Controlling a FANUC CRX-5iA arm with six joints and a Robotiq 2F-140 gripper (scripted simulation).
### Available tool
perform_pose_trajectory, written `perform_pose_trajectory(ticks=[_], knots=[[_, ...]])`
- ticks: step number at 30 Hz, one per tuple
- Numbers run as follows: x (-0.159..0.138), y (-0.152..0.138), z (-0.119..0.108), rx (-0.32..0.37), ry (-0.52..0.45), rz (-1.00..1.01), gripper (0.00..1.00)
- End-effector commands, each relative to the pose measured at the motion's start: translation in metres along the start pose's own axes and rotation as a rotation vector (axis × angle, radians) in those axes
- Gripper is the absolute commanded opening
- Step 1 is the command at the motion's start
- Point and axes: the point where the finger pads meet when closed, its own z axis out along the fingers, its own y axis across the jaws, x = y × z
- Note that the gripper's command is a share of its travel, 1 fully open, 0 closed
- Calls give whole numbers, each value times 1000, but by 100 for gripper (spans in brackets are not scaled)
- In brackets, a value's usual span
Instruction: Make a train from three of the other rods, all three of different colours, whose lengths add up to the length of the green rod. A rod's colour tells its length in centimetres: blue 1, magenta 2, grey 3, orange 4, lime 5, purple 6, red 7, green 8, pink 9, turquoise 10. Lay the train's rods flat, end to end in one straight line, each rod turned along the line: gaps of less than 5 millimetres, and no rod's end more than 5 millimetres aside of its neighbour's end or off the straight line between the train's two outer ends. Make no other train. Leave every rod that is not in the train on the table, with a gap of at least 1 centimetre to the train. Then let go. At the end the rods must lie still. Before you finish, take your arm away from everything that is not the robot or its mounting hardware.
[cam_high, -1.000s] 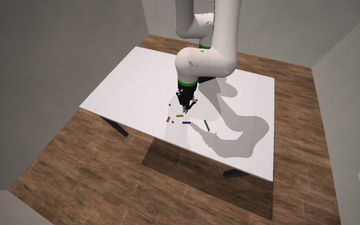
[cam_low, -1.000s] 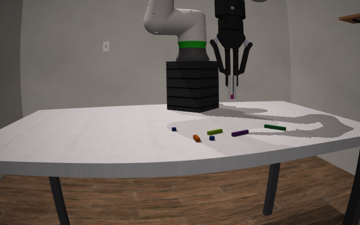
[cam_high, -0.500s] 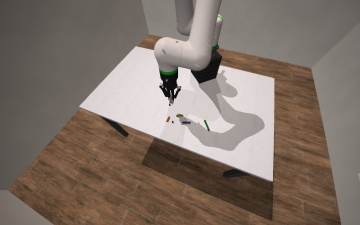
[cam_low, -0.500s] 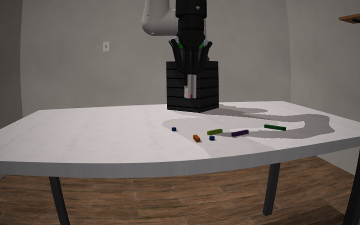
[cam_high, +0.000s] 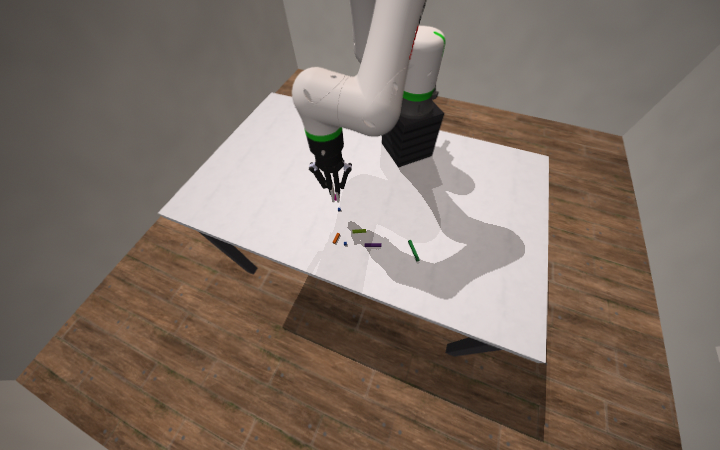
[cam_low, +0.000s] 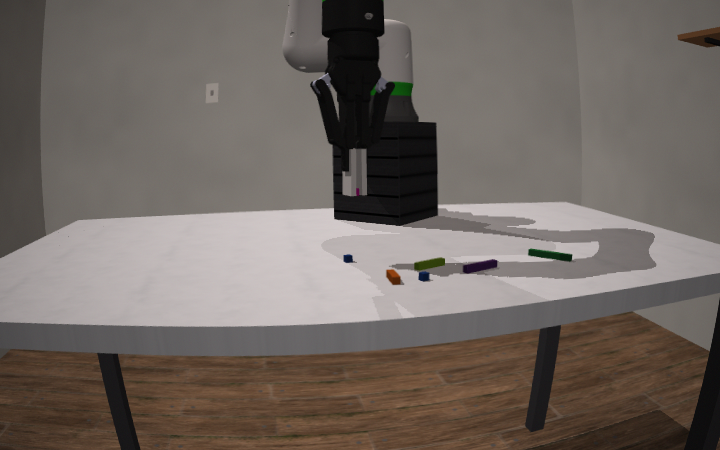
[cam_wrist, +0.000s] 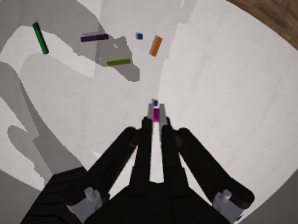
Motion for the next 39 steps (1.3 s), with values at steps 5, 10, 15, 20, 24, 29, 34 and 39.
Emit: perform_pose_trajectory(ticks=[5, 10, 15, 20, 24, 29, 34, 39], knots=[[0, 0, 0, 0, 0, 0, 3], [0, 0, 7, 0, 0, 0, 3], [0, 0, 24, 0, 0, 0, 3], [0, 1, 41, 0, 0, 0, 3], [0, 1, 55, 0, 0, 0, 3], [0, 1, 74, 0, 0, 0, 3], [0, 1, 85, 0, 0, 0, 3], [0, 1, 87, 0, 0, 0, 3]])
